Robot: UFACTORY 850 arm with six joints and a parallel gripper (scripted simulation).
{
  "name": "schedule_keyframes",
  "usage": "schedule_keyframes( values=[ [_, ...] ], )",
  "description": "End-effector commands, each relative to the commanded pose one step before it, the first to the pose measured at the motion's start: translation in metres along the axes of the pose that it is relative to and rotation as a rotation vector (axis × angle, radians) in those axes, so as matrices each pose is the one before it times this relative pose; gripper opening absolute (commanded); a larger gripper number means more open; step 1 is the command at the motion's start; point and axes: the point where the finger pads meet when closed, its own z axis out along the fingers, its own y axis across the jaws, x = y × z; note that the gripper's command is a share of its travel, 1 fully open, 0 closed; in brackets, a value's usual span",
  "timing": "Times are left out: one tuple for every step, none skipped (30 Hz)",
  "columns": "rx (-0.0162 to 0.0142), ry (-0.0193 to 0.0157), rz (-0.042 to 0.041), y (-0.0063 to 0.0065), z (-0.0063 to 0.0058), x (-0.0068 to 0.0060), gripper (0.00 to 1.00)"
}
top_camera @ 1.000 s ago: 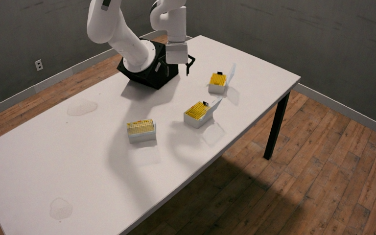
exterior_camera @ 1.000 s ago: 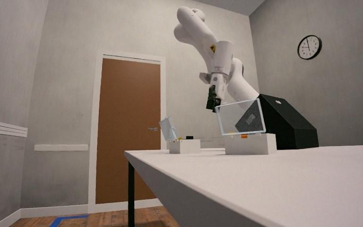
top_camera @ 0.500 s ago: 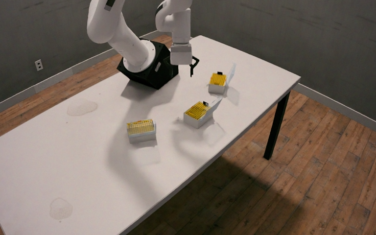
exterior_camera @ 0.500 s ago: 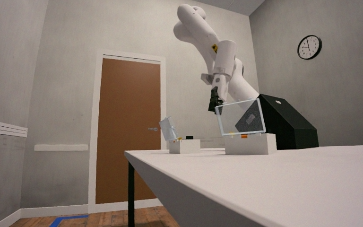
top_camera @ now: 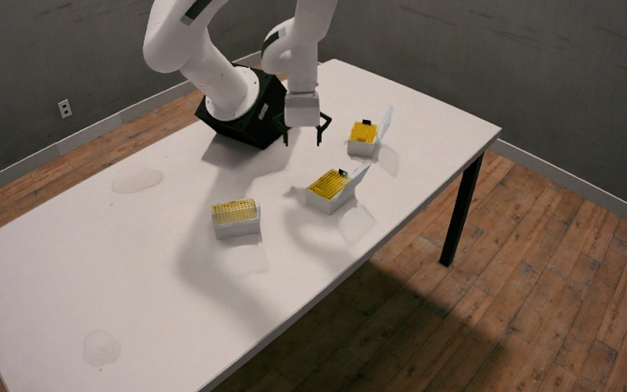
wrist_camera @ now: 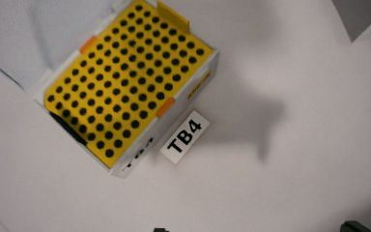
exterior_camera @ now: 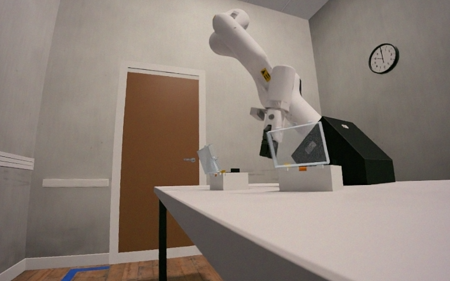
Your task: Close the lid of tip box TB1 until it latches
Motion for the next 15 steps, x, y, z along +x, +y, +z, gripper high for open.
schedule_keyframes(
  values=[
    [0.00411,0.0025,0.00115,-0.00153,0.02657,-0.00575,1.0],
    [-0.00001,0.00001,-0.00001,0.00001,0.00483,-0.00129,1.0],
    [-0.00001,0.00001,-0.00001,0.00001,0.00483,-0.00129,1.0],
    [-0.00001,0.00001,-0.00001,0.00001,0.00483,-0.00129,1.0],
    [-0.00001,0.00001,-0.00001,0.00001,0.00483,-0.00129,1.0],
    [-0.00001,0.00001,-0.00001,0.00001,0.00483,-0.00129,1.0],
    [0.0,0.0,0.0,0.0,0.0,0.0,1.0],
    [0.0,0.0,0.0,0.0,0.0,0.0,1.0],
    [-0.00002,0.0,-0.00001,0.00001,0.00477,-0.00132,1.0],
    [-0.00001,0.00001,-0.00001,0.00001,0.00483,-0.0013,1.0],
    [-0.00001,0.00001,-0.00001,0.00001,0.00483,-0.0013,1.0],
    [-0.00001,0.0,-0.00001,0.00001,0.00405,-0.00109,1.0],
    [0.0,0.0,0.0,-0.00001,0.00001,0.00001,1.0],
    [0.0,0.0,0.0,-0.00001,0.00001,0.00001,1.0],
    [0.0,0.0,0.0,0.0,0.00001,0.00001,1.0]
  ],
)
